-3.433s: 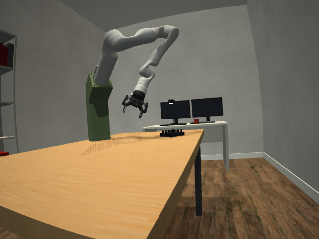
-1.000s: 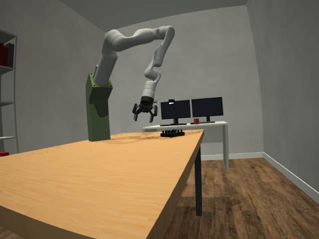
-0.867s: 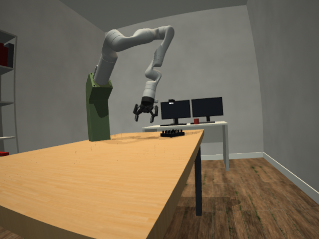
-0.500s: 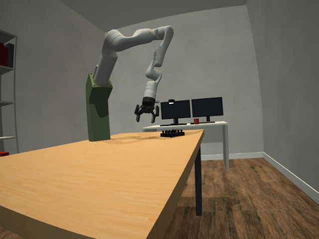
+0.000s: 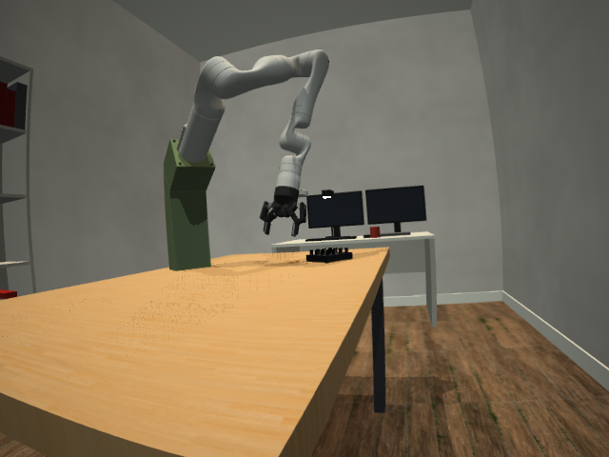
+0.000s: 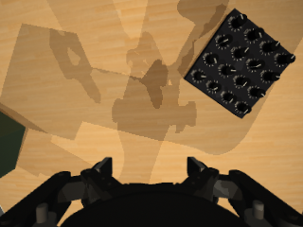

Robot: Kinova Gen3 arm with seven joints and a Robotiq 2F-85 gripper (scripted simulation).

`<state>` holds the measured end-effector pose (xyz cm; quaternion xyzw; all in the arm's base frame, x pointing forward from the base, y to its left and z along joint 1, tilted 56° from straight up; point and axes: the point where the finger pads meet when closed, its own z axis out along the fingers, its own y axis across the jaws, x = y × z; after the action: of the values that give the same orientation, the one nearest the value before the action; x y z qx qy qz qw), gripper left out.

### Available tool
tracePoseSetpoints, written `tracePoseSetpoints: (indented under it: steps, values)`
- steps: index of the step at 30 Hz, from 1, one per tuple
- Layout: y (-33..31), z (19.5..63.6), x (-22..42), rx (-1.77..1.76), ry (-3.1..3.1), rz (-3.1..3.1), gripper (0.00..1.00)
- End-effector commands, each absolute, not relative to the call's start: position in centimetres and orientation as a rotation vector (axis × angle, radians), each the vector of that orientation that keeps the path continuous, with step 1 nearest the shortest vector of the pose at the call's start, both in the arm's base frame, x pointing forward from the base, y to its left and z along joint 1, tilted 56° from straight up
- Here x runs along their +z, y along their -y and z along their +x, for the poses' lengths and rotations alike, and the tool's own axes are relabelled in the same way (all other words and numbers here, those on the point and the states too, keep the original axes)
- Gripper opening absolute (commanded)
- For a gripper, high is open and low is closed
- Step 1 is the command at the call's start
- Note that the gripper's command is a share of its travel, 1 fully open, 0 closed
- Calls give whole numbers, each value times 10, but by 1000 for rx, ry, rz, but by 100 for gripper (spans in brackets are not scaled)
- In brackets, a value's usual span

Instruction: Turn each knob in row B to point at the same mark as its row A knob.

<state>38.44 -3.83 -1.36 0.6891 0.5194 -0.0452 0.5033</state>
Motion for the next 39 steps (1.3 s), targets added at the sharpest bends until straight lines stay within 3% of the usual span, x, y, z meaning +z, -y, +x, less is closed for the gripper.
tracePoseSetpoints:
  steps: [1, 39]
  values:
    - [37, 388, -13, -93, -1251, 1664, 100]
    - [23, 410, -10, 51, -1178, 1746, 100]
